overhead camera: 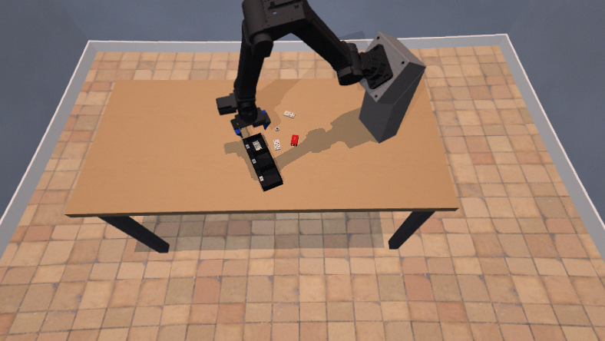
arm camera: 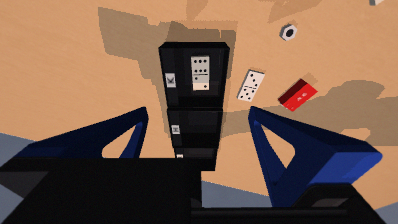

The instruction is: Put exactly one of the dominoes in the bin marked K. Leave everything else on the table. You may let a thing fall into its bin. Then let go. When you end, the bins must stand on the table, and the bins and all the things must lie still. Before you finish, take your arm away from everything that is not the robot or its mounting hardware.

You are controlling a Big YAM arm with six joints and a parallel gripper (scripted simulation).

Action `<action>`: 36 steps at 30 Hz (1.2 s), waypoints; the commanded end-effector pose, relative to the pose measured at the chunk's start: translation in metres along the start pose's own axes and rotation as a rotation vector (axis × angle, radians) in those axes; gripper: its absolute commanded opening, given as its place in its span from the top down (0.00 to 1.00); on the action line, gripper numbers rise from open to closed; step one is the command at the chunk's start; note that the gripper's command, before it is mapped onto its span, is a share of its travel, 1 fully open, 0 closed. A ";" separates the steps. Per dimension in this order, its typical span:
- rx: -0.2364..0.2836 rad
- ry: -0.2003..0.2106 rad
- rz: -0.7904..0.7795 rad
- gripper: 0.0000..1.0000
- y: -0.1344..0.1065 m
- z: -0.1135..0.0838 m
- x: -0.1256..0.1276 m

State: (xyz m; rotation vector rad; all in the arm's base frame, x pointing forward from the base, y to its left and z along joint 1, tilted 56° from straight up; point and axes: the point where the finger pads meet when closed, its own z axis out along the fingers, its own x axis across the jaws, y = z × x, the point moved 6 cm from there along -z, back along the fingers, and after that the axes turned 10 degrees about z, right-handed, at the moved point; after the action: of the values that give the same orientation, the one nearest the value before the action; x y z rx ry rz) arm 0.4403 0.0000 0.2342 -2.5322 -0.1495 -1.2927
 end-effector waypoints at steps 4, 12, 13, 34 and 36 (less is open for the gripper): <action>-0.013 0.003 -0.006 0.00 0.003 -0.032 0.001; -0.013 0.003 -0.007 0.00 0.002 -0.064 0.001; -0.013 0.003 -0.007 0.00 0.002 -0.064 0.001; 0.002 -0.015 -0.010 0.00 -0.001 -0.102 0.004; -0.001 -0.016 -0.004 0.00 0.000 -0.102 0.003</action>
State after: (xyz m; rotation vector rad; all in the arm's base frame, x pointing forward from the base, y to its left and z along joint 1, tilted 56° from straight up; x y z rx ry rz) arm 0.3602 -0.0306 0.2905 -2.5378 -0.1516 -1.2857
